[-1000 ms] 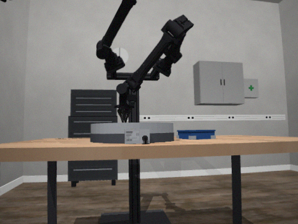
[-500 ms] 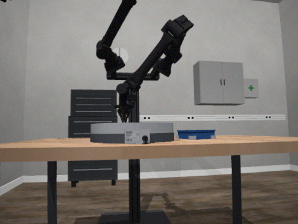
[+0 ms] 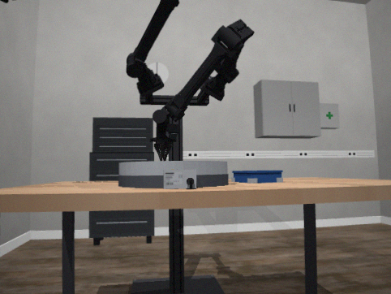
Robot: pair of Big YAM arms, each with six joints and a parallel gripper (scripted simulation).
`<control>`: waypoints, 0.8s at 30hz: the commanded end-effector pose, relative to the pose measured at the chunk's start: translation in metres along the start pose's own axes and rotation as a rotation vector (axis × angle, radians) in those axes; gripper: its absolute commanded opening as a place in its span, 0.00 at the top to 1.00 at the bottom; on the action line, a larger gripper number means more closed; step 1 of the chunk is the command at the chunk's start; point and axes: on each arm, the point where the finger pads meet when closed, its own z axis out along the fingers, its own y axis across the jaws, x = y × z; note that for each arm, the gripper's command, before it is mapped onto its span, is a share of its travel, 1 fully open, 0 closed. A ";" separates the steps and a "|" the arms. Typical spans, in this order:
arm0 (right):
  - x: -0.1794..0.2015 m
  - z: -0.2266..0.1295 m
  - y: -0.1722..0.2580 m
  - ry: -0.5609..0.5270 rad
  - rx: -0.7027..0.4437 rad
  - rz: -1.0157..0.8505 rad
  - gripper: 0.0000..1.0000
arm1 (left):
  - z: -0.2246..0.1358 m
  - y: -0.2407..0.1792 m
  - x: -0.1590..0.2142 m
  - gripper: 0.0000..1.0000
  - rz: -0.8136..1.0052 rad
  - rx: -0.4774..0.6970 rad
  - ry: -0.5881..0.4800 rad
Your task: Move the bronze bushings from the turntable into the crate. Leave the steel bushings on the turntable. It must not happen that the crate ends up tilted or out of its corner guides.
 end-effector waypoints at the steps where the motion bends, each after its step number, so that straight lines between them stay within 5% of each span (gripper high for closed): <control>1: -0.033 -0.004 -0.007 -0.054 0.015 -0.009 0.00 | -0.004 0.009 0.016 0.85 0.022 -0.006 0.015; 24: -0.033 -0.004 -0.007 -0.054 0.015 -0.009 0.00 | -0.003 0.010 0.016 0.85 0.020 -0.006 0.013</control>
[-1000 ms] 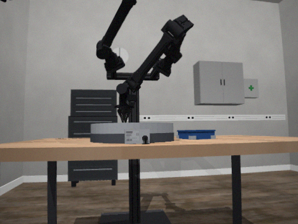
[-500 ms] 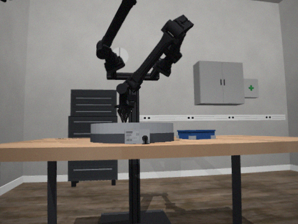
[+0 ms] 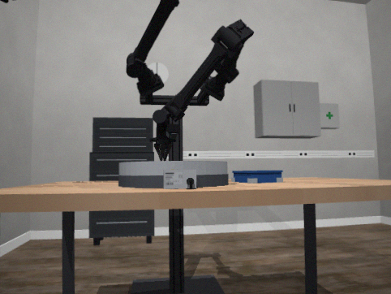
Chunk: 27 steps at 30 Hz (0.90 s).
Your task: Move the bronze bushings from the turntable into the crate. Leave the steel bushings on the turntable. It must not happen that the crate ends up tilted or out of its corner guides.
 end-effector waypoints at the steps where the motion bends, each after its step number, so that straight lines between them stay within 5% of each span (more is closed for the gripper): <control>1: -0.033 -0.004 -0.007 -0.054 0.015 -0.009 0.00 | -0.003 0.008 0.015 0.85 0.019 -0.006 0.013; 27: -0.033 -0.004 -0.007 -0.054 0.015 -0.009 0.00 | 0.000 0.009 0.012 0.85 0.015 -0.008 0.010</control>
